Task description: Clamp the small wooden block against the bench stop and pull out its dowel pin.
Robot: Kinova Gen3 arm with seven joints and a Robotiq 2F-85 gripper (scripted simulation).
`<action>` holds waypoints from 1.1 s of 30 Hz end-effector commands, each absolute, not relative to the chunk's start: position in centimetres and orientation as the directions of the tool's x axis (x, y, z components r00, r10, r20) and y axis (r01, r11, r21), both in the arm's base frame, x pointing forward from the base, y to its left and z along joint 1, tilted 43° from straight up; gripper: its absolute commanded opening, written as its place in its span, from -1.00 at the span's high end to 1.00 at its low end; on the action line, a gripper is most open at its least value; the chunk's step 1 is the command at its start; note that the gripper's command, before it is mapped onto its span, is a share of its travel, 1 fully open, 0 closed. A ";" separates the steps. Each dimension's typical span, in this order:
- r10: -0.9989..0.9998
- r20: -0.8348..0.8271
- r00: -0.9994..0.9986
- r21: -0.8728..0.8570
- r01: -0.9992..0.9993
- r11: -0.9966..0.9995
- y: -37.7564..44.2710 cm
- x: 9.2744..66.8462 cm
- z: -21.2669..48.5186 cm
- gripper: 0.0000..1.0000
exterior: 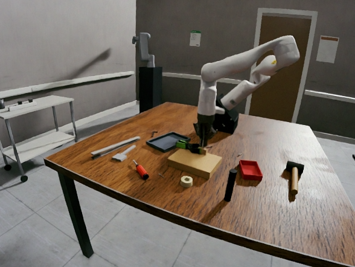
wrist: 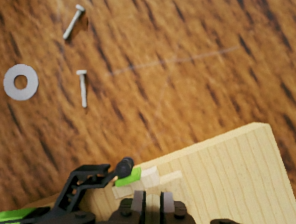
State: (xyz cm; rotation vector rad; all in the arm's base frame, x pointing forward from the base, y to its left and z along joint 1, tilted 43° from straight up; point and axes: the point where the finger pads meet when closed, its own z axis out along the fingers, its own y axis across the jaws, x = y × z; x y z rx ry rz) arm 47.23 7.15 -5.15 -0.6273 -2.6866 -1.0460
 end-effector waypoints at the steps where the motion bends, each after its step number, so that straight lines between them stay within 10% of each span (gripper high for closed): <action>1: 0.296 0.298 -0.908 0.611 0.419 0.672 7.0 47.3 -5.0 0.80; 33: 0.111 0.129 -0.985 0.667 0.169 0.725 7.0 47.3 -5.0 0.80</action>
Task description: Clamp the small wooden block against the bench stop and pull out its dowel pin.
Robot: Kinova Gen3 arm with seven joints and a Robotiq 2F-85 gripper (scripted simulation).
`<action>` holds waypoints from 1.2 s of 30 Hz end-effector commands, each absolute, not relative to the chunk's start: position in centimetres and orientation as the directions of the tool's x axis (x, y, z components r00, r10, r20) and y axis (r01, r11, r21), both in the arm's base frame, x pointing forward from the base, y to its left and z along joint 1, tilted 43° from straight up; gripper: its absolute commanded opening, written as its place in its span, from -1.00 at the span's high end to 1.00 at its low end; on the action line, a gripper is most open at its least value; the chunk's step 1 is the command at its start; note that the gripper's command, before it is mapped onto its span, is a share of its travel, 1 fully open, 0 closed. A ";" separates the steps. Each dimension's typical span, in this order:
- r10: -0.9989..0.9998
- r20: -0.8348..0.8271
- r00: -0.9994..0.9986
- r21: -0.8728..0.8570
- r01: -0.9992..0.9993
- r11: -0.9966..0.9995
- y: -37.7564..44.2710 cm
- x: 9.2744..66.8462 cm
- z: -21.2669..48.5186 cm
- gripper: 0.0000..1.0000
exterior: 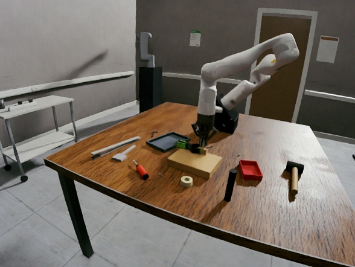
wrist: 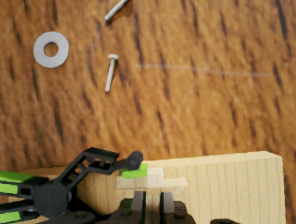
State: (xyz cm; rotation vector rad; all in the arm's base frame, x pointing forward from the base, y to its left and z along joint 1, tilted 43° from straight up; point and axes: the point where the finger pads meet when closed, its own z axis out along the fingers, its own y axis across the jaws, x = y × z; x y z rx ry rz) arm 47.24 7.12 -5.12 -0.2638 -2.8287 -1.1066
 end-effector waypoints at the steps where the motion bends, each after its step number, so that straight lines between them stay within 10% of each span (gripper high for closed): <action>1: 0.104 0.122 -0.987 0.669 0.159 0.726 7.0 47.3 -5.0 0.80; 36: -0.112 -0.077 -0.991 0.675 -0.135 0.725 7.0 47.3 -5.0 0.80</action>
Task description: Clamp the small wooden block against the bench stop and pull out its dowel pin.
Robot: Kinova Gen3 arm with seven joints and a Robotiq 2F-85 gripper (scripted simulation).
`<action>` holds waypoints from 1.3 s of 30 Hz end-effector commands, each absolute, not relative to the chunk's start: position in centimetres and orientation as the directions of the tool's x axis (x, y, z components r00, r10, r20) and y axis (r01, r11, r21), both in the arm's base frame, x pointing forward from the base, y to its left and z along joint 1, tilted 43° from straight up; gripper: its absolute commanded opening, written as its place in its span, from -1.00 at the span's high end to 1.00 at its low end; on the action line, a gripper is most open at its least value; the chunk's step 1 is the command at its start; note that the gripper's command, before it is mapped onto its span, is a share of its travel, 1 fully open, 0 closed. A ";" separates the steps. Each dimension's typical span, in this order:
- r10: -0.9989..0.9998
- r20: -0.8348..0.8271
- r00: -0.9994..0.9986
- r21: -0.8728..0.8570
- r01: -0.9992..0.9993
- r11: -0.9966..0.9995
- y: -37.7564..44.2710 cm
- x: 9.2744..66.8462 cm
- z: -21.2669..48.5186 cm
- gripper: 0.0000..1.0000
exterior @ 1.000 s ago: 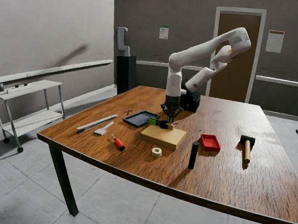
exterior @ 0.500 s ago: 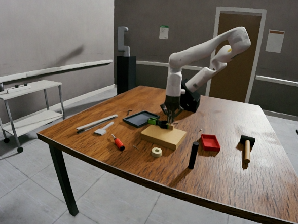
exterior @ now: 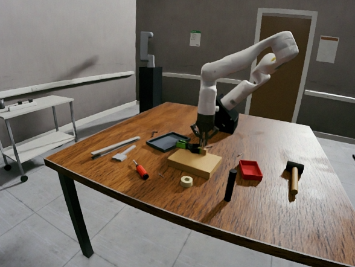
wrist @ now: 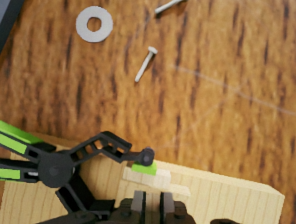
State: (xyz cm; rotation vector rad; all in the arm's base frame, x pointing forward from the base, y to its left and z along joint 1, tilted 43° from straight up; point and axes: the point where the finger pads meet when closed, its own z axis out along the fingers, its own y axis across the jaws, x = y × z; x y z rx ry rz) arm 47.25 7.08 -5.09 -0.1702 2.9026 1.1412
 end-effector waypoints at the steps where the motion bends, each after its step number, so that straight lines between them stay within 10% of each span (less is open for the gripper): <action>1: -0.119 -0.084 -0.989 0.675 -0.144 0.724 7.0 47.3 -5.0 0.80; 39: -0.345 -0.296 -0.891 0.612 -0.454 0.648 6.9 47.3 -5.0 0.80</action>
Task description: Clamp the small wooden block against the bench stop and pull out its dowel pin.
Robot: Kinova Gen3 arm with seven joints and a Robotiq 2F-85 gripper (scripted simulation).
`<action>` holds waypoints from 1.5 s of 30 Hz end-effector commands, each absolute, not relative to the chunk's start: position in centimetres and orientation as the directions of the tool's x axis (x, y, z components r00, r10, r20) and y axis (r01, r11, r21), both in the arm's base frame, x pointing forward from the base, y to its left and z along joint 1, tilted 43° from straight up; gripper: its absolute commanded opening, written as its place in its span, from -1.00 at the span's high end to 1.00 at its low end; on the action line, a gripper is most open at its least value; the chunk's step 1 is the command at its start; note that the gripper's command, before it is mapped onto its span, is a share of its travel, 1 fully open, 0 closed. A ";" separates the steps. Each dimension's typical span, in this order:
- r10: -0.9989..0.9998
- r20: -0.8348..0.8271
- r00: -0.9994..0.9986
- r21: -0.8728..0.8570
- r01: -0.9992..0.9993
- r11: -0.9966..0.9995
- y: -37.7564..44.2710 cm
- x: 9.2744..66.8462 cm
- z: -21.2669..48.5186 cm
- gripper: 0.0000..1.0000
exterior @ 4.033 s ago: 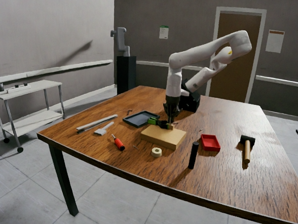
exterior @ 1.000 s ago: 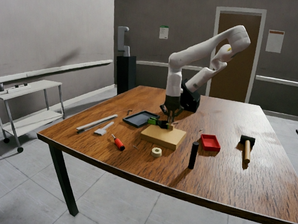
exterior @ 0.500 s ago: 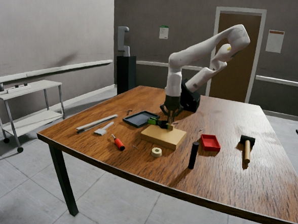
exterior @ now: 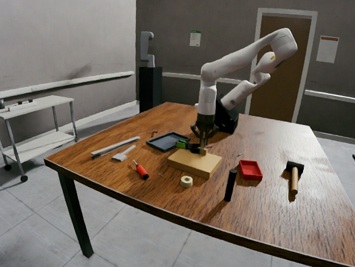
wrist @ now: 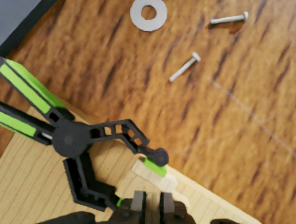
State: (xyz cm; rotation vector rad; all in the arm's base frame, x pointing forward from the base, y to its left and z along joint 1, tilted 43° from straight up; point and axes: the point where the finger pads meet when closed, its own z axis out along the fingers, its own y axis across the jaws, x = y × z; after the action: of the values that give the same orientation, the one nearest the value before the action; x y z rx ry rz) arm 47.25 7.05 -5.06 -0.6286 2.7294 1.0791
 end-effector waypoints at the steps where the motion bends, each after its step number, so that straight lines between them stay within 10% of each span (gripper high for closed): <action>1: -0.351 -0.302 -0.886 0.609 -0.463 0.644 6.9 47.3 -5.0 0.80; 45: -0.299 -0.253 -0.920 0.631 -0.391 0.670 6.9 47.3 -4.9 0.80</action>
State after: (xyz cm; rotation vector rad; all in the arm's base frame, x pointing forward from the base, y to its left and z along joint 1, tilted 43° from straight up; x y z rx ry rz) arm 47.23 7.01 -5.01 -0.6080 2.7382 1.0828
